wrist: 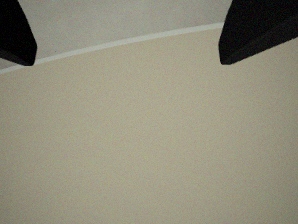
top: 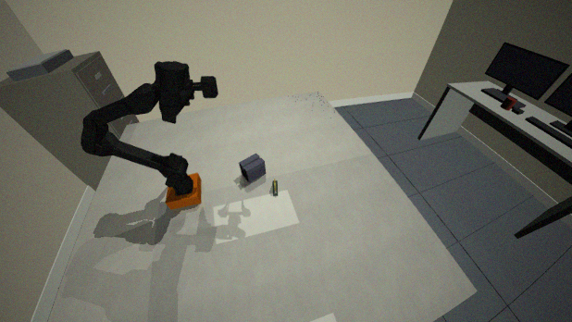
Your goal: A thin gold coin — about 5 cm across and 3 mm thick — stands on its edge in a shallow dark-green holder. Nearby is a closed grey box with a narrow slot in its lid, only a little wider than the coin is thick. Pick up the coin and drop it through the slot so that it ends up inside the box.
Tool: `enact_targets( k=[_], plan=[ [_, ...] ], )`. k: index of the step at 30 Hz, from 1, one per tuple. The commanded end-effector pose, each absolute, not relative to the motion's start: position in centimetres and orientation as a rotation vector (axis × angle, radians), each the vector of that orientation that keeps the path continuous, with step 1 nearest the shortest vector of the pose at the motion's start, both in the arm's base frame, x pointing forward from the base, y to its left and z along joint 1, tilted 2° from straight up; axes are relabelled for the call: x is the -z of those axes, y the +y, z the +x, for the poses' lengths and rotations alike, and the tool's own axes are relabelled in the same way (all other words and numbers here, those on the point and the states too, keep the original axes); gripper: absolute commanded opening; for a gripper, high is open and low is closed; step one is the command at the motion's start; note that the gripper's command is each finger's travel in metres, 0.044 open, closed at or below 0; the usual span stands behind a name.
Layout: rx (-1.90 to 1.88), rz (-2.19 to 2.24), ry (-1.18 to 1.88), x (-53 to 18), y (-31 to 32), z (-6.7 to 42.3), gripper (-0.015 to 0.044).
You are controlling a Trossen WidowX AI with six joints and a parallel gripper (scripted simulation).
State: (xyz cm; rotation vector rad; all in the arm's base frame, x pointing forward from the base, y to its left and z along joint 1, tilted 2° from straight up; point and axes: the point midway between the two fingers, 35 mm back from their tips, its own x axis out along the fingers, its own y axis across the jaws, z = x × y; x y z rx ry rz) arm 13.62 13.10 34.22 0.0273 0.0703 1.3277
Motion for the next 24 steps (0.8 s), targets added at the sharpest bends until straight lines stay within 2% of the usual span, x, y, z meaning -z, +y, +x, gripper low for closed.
enact_targets(
  k=[1,4,9,18,24],
  plan=[
    [-1.323,0.027,0.072,-34.2,13.1,13.8,0.0374],
    [-1.259,0.012,0.104,-33.8,12.6,15.8,0.0295],
    [-1.046,-0.076,0.260,-31.1,10.3,22.8,0.0164],
    [-0.840,-0.438,0.635,-23.0,4.2,31.8,0.0161],
    [-0.885,-0.776,0.991,-15.4,-1.6,34.2,0.0161]
  ],
)
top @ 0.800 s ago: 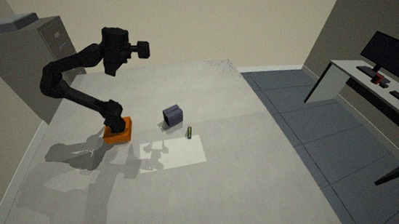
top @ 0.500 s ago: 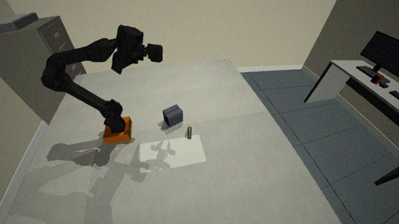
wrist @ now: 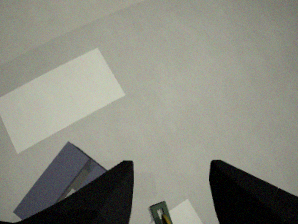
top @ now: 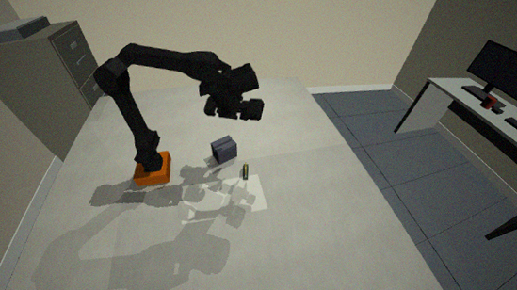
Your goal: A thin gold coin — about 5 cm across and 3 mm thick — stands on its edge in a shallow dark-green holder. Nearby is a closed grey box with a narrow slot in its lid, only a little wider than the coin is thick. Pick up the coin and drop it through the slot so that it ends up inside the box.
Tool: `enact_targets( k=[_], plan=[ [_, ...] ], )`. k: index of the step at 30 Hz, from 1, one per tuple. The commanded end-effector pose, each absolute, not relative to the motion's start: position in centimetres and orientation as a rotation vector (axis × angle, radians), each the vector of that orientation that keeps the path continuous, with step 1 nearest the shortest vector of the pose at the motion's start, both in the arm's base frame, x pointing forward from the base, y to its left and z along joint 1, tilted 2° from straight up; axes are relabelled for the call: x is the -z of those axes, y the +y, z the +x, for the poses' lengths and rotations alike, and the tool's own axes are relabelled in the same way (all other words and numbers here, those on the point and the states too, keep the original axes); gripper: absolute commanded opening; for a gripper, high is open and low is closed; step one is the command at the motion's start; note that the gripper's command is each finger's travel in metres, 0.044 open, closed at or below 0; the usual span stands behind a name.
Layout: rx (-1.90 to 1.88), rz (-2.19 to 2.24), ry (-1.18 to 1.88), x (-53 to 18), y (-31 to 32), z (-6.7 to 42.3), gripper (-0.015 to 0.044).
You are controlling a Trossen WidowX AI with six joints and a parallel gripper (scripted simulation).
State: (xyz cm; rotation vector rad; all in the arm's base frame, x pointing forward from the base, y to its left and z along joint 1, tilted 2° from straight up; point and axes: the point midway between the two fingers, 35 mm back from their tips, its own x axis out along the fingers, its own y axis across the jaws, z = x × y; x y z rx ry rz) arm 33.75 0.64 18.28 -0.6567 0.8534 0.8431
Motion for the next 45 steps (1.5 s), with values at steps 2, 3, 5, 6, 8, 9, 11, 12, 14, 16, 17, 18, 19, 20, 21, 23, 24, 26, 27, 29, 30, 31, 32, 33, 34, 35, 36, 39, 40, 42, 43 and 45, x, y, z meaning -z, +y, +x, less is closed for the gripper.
enact_targets(
  k=[2,3,5,6,8,9,11,12,14,16,17,18,19,20,21,23,24,26,27,29,30,31,32,33,34,35,36,39,40,42,43,45],
  plan=[
    [-0.948,-0.892,1.118,-12.9,-3.6,34.2,0.0161],
    [-0.989,-0.949,1.181,-11.8,-4.7,34.1,0.0161],
    [-1.054,-1.022,1.262,-10.4,-6.1,33.9,0.0161],
    [-1.063,-1.031,1.272,-10.2,-6.2,33.8,0.0161],
    [-1.063,-1.031,1.272,-10.2,-6.4,34.5,0.0161],
    [-1.063,-1.031,1.272,-10.2,-6.4,34.6,0.0161],
    [-1.063,-1.031,1.272,-10.2,-6.4,34.6,0.0161],
    [-1.063,-1.031,1.272,-9.9,-6.4,34.6,0.0161],
    [-1.063,-1.031,1.272,-7.8,-6.4,34.7,0.0161],
    [-1.063,-1.031,1.272,-6.7,-6.3,34.7,0.0161],
    [-1.063,-1.031,1.272,-6.7,-6.3,34.7,0.0161],
    [-1.063,-1.031,1.272,-6.7,-6.3,34.7,0.0161],
    [-1.063,-1.031,1.272,-6.7,-6.3,34.7,0.0161],
    [-1.063,-1.031,1.272,-6.5,-6.3,34.7,0.0161],
    [-1.063,-1.031,1.272,-5.9,-6.3,34.8,0.0161],
    [-1.063,-1.031,1.272,-5.2,-6.3,34.8,0.0161],
    [-1.063,-1.031,1.272,-5.2,-6.3,34.8,0.0161],
    [-1.063,-1.031,1.272,-5.1,-6.3,34.8,0.0161],
    [-1.063,-1.031,1.272,-5.0,-6.3,34.9,0.0161],
    [-1.063,-1.031,1.272,-4.6,-6.3,34.9,0.0161],
    [-1.063,-1.031,1.272,-4.5,-6.3,34.9,0.0161],
    [-1.063,-1.031,1.272,-4.3,-6.3,34.9,0.0161],
    [-1.063,-1.031,1.272,-4.1,-6.3,34.9,0.0161],
    [-1.063,-1.031,1.272,-4.0,-6.3,34.9,0.0161],
    [-1.063,-1.031,1.272,-3.8,-6.3,34.9,0.0161],
    [-1.063,-1.031,1.272,-3.7,-6.3,35.0,0.0161],
    [-1.063,-1.031,1.272,-3.5,-6.3,35.0,0.0161],
    [-1.063,-1.031,1.272,-3.0,-6.3,35.0,0.0161],
    [-1.063,-1.031,1.272,-2.9,-6.3,35.0,0.0161],
    [-1.063,-1.031,1.272,-2.5,-6.3,35.0,0.0161],
    [-1.063,-1.031,1.272,-2.4,-6.3,35.0,0.0161],
    [-1.063,-1.031,1.272,-2.1,-6.2,35.0,0.0161]
  ],
)
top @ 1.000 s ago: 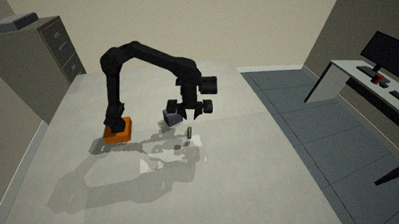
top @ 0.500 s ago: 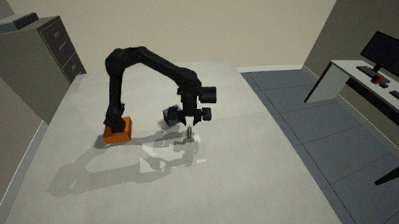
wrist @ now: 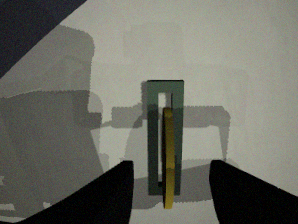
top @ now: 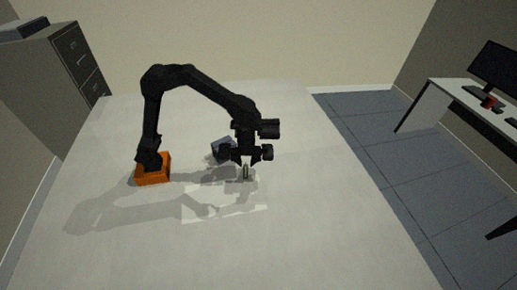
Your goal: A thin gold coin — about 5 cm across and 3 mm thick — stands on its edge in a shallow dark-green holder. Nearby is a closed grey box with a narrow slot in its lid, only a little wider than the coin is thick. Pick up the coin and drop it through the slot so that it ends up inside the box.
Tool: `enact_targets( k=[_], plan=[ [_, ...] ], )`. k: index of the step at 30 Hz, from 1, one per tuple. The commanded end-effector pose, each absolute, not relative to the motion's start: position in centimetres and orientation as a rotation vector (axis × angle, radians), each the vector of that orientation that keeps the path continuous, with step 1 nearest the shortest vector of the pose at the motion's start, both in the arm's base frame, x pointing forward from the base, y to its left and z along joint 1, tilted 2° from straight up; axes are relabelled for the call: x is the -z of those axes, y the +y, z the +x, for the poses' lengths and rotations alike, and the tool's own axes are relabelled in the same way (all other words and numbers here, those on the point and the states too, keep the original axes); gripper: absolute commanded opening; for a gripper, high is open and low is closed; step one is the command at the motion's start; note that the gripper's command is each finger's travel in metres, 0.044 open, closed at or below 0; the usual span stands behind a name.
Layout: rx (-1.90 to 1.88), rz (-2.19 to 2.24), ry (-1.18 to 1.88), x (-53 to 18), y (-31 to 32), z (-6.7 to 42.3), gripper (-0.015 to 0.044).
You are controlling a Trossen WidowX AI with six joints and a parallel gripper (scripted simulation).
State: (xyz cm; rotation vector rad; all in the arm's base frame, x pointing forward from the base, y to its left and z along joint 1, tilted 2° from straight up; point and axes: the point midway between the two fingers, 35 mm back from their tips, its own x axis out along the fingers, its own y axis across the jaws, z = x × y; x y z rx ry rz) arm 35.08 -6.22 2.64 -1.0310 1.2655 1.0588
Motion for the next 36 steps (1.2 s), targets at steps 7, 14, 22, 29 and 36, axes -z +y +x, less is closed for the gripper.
enact_targets(
  k=[7,14,22,29,36],
  plan=[
    [-1.063,-1.031,1.272,-1.0,-6.2,35.0,0.0161],
    [-1.063,-1.031,1.272,0.1,-6.2,34.9,0.0161],
    [-1.063,-1.031,1.272,0.2,-6.1,34.9,0.0003],
    [-1.063,-1.031,1.272,0.2,-6.1,34.9,0.0000],
    [-1.063,-1.031,1.272,-0.9,-6.2,35.1,0.0000]
  ],
)
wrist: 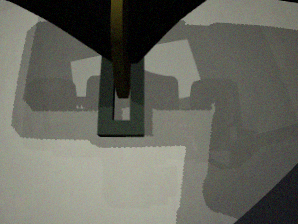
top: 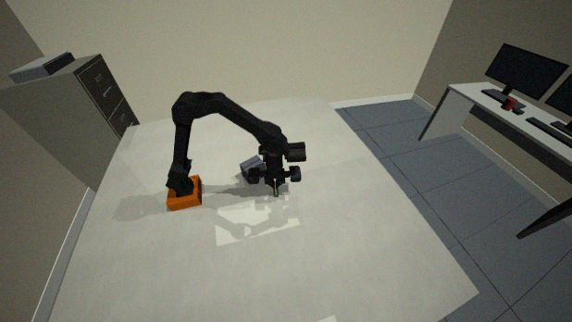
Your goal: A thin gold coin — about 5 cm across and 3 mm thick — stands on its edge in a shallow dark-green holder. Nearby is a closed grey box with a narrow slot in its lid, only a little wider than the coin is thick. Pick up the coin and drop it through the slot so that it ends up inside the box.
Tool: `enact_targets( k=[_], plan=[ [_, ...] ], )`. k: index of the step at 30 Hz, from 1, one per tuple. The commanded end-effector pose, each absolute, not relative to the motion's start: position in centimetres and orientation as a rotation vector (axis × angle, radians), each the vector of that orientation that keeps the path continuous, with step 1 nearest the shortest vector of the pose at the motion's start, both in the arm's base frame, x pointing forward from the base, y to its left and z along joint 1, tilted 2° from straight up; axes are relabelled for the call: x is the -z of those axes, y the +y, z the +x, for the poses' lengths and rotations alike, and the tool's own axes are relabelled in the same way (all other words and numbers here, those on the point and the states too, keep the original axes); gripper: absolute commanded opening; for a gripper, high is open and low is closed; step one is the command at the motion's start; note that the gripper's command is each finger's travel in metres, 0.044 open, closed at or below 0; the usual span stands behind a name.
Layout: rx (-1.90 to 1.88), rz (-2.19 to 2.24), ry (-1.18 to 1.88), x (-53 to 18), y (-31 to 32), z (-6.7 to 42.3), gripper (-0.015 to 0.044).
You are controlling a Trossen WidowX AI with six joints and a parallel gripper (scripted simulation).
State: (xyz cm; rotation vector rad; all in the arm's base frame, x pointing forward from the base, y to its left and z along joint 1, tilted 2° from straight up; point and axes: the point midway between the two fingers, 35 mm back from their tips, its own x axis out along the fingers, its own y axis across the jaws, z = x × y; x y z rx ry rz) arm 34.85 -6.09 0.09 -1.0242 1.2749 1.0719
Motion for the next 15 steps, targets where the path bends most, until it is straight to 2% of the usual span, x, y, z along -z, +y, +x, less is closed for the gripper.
enact_targets(
  k=[1,15],
  plan=[
    [-1.063,-1.031,1.272,-1.1,-6.2,35.1,0.0000],
    [-1.063,-1.031,1.272,-4.6,-6.4,35.3,0.0000]
  ],
)
